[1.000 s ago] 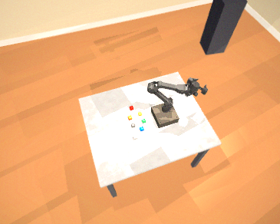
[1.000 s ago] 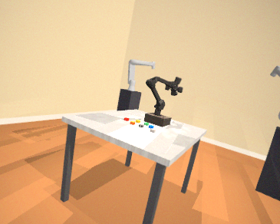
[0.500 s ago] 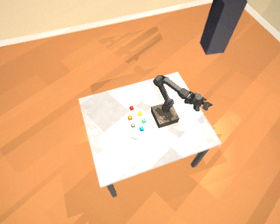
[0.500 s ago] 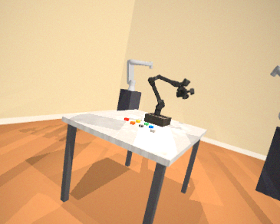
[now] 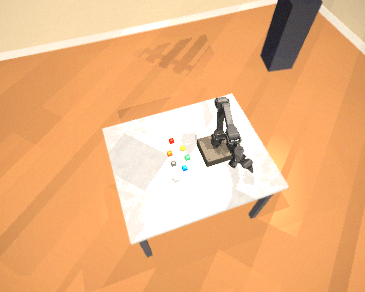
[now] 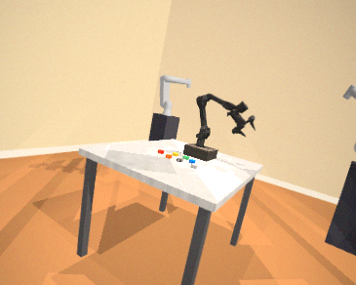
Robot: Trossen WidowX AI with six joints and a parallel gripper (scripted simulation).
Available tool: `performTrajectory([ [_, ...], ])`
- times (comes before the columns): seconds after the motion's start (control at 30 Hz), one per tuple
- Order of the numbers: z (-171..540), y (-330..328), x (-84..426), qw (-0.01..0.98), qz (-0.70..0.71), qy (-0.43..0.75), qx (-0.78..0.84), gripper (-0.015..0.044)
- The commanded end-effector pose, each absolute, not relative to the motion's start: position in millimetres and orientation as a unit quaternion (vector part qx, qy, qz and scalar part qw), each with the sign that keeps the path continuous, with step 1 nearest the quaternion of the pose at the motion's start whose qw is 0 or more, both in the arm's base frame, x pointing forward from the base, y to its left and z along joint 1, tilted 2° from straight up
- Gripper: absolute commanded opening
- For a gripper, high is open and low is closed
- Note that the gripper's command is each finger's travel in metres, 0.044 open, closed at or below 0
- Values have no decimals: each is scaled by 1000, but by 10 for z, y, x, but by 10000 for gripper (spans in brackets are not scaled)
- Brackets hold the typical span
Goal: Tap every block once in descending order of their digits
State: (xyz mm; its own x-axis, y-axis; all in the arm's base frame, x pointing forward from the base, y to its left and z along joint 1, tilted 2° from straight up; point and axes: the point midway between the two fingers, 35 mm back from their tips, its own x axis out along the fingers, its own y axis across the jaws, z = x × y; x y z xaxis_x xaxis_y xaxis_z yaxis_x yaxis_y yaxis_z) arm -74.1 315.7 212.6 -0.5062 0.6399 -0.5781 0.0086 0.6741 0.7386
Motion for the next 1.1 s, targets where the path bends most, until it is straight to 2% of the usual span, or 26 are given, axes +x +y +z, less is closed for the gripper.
performTrajectory([
  [0.0,1982,3311,-1,541,339,739,215,400],
  [0.3,1667,2999,1581,691,275,645,177,400],
  [0.6,1369,1966,2790,768,178,608,91,400],
  [0.83,1154,842,3296,775,108,622,20,400],
  [1.07,959,-376,3350,743,65,665,-34,400],
])
